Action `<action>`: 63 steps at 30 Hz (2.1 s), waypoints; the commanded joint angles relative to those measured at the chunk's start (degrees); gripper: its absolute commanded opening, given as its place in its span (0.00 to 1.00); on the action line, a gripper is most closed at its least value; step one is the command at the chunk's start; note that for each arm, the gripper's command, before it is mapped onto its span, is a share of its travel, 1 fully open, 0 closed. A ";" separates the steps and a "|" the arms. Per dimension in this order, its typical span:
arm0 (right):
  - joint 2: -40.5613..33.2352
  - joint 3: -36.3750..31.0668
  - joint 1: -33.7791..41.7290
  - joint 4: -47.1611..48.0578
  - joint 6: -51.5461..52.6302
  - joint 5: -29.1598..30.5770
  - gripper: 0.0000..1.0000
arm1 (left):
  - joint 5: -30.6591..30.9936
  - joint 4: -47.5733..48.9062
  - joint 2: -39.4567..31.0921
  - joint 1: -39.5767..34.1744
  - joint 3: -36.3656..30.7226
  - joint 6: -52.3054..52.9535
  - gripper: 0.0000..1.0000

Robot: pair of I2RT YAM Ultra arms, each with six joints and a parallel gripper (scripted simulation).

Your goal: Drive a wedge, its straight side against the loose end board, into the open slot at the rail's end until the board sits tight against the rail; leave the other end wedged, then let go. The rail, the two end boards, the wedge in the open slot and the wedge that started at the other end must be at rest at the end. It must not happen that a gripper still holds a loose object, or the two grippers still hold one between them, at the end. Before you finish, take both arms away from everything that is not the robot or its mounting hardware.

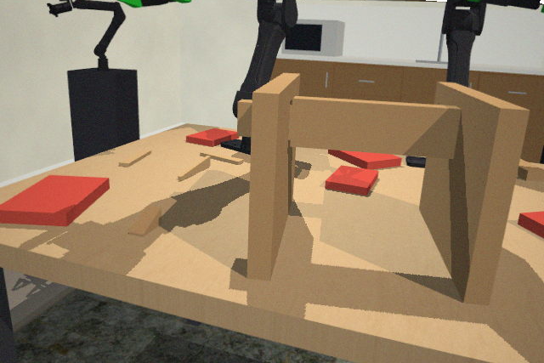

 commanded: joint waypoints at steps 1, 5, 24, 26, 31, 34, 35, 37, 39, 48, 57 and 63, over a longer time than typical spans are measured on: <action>-3.42 -1.85 -2.28 7.85 -1.37 4.46 1.00 | 1.84 5.75 -3.41 0.88 -2.32 3.55 1.00; -5.71 -4.75 -4.69 13.06 -2.15 7.79 1.00 | 3.18 9.81 -5.87 1.09 -5.50 6.20 1.00; -7.52 -5.43 -6.78 16.96 -1.75 8.89 1.00 | 3.65 10.38 -7.51 -0.25 -7.05 6.75 0.57; -7.10 -5.94 -6.44 16.86 -1.79 9.06 1.00 | 3.57 10.34 -6.91 0.49 -7.44 7.05 0.57; -6.69 -7.06 -6.43 16.70 -1.87 9.19 1.00 | 3.55 10.28 -6.07 0.27 -8.10 7.26 0.57; -6.37 -8.25 -6.76 16.54 -1.93 9.29 1.00 | 3.54 10.24 -6.30 0.05 -8.73 7.32 0.57; -6.24 -7.01 -6.70 15.45 -1.95 9.31 0.58 | 3.53 10.23 -6.33 -0.02 -8.93 7.34 0.57; -6.12 -6.62 -6.58 16.11 -1.98 9.33 0.58 | 3.51 10.29 -5.97 -0.19 -8.07 7.35 0.57; -5.89 -6.96 -6.45 16.40 -2.01 9.36 0.58 | 3.51 10.30 -5.68 -0.34 -8.26 7.33 0.57; -6.66 -6.98 -6.59 16.31 -2.14 9.20 0.58 | 3.75 11.67 -6.30 0.47 -8.83 7.36 0.57; -2.94 -3.32 -3.35 10.12 -0.45 10.10 0.58 | 2.68 5.32 -3.58 -0.84 -4.79 5.57 0.57; -0.85 0.72 0.08 4.70 0.85 10.98 0.58 | 1.95 -0.23 -1.26 -1.26 -1.00 4.38 0.57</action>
